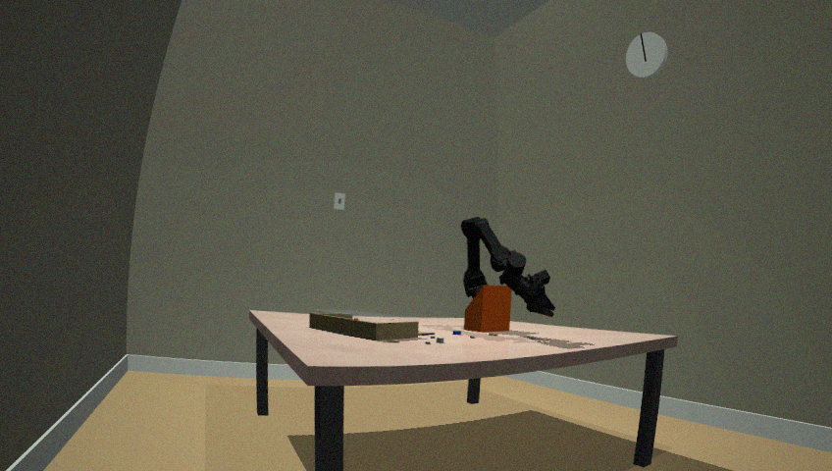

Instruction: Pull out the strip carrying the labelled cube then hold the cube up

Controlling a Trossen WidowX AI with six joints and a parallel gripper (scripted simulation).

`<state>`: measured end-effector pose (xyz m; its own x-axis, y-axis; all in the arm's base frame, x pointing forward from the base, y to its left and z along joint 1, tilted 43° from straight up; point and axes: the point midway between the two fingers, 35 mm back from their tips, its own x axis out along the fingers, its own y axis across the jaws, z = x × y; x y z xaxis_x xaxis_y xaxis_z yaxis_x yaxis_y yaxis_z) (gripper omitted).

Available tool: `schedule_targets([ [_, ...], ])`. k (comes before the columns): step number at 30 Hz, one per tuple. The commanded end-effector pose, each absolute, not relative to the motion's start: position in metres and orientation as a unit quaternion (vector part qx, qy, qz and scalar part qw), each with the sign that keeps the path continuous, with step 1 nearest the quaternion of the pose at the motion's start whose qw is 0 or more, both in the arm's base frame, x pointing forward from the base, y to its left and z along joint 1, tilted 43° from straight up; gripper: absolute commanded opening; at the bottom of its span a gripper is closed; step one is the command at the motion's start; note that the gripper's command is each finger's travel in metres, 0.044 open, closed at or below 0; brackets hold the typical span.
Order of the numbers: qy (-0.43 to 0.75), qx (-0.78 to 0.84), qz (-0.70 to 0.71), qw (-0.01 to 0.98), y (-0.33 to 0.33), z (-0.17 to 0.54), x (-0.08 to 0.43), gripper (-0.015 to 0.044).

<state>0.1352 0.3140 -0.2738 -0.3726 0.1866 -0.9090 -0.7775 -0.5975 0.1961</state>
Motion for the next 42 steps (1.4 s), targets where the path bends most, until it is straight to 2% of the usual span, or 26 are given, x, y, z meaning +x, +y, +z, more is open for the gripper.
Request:
schedule_targets([
  [1,0.317,-0.465,0.763,0.318,0.315,-0.273,0.138,0.04],
  [11,0.336,-0.527,0.639,0.448,0.308,-0.21,0.223,0.04],
  [17,0.373,-0.544,0.471,0.586,0.268,-0.134,0.285,0.04],
  [23,0.383,-0.514,0.277,0.715,0.205,-0.056,0.325,0.04],
  [29,0.36,-0.443,0.068,0.818,0.128,0.017,0.336,0.04],
  [35,0.303,-0.34,-0.137,0.88,0.049,0.077,0.316,0.04],
  [42,0.294,-0.327,-0.159,0.884,0.041,0.083,0.312,0.04],
])
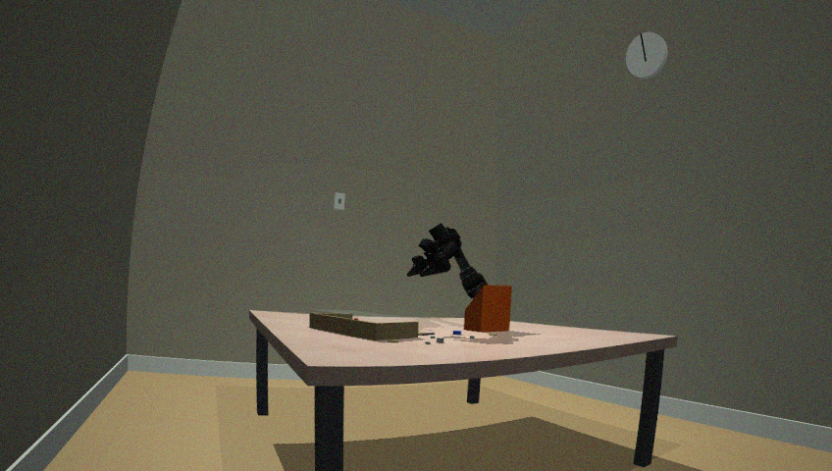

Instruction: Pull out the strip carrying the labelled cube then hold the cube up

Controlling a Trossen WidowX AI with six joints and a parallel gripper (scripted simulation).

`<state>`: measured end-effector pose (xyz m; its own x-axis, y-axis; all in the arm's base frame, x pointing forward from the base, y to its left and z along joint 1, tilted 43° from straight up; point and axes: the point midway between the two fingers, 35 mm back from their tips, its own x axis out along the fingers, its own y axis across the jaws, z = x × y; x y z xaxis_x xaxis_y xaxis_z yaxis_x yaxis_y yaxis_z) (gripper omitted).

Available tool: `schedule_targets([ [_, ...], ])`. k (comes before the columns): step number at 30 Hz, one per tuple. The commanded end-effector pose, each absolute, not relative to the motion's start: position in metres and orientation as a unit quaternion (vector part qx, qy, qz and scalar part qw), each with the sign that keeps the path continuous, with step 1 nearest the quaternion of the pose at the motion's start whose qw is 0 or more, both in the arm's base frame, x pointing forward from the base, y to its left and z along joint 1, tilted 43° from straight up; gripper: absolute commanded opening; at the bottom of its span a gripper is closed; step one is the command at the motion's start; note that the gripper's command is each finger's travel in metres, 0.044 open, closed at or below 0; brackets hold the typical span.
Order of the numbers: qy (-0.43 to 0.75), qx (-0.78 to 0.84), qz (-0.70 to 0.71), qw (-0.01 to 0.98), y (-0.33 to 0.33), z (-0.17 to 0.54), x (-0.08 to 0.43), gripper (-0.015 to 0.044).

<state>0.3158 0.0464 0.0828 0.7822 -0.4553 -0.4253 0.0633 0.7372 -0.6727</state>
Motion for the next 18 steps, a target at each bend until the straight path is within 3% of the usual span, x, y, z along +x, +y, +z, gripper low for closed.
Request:
schedule_targets([
  [1,0.294,-0.327,-0.159,0.884,0.041,0.083,0.312,0.04],
  [5,0.294,-0.327,-0.159,0.884,0.041,0.083,0.312,0.04],
  [18,0.543,-0.356,-0.177,0.74,-0.008,0.041,0.361,0.0059],
])
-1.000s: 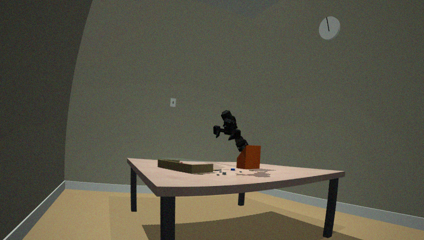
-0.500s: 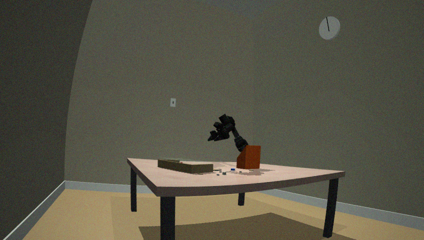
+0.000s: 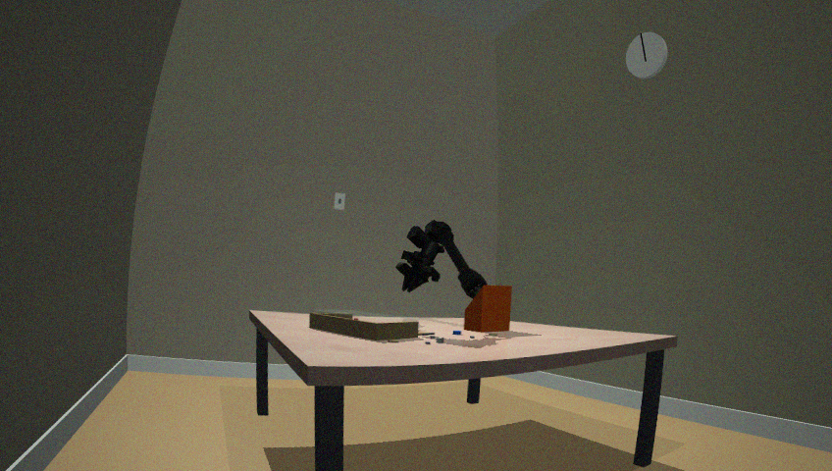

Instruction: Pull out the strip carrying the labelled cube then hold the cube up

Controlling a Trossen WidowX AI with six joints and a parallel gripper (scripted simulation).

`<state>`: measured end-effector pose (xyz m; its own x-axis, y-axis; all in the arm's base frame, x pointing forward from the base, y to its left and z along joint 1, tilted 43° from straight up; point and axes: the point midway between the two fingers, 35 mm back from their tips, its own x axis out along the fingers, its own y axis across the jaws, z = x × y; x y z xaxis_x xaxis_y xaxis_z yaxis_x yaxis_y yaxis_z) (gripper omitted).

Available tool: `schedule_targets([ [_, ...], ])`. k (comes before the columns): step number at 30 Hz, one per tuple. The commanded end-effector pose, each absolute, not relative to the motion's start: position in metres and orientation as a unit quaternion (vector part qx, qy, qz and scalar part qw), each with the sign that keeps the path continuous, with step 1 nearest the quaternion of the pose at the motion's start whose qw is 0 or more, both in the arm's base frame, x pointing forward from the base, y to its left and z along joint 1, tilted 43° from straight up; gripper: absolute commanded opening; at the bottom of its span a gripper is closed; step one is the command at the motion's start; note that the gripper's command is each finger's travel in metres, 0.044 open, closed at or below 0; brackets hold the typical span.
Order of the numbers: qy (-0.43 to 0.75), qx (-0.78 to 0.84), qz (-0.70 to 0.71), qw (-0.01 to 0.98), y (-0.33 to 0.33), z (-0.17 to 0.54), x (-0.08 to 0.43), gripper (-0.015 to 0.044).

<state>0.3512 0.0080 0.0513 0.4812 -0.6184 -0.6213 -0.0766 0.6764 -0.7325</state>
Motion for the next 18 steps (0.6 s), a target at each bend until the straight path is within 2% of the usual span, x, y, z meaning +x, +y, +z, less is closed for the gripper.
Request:
schedule_targets([
  [1,0.563,-0.354,-0.178,0.726,-0.013,0.038,0.362,0.0032],
  [3,0.602,-0.348,-0.18,0.696,-0.025,0.033,0.365,0.0],
  [9,0.701,-0.322,-0.181,0.61,-0.059,0.024,0.365,0.0],
  [18,0.704,-0.321,-0.181,0.607,-0.063,0.021,0.365,0.0],
])
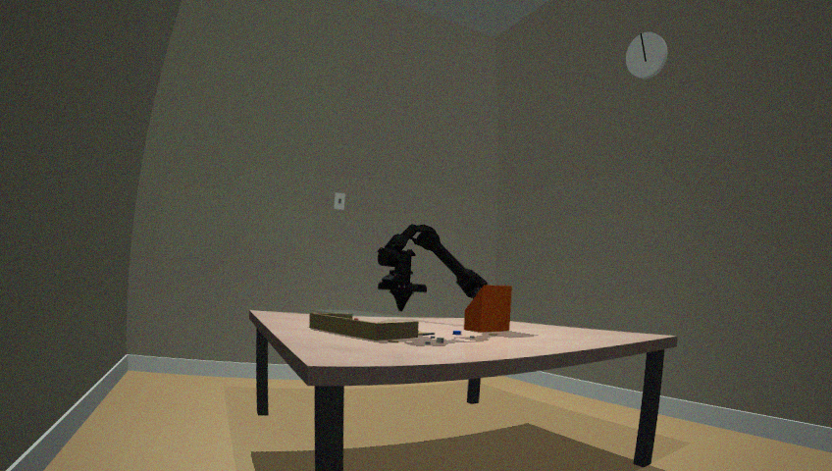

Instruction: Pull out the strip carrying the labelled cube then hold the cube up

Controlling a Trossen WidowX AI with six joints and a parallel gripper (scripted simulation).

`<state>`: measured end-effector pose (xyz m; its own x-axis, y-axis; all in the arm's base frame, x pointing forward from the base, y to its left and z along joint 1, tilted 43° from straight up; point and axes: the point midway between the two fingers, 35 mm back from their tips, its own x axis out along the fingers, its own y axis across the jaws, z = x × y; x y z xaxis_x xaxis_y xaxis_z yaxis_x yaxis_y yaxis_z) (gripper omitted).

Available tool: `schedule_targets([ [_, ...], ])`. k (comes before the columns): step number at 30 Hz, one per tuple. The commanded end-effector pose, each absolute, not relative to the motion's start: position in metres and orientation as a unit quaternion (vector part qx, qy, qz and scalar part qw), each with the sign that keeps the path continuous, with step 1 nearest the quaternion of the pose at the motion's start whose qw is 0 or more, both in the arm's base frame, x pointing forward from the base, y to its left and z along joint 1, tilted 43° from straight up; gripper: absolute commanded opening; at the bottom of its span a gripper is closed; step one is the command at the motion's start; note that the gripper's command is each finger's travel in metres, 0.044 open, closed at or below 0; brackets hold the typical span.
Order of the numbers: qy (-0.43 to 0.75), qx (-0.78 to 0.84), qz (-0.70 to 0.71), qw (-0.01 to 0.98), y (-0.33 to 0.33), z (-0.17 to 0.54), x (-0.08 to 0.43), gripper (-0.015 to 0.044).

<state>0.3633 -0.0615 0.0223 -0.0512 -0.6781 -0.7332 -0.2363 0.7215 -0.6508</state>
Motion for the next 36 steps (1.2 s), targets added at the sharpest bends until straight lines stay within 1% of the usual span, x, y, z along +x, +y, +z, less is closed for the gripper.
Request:
schedule_targets([
  [1,0.704,-0.321,-0.181,0.607,-0.064,0.019,0.365,0.0],
  [36,0.703,-0.322,-0.182,0.607,-0.104,-0.022,0.365,0.0],
])
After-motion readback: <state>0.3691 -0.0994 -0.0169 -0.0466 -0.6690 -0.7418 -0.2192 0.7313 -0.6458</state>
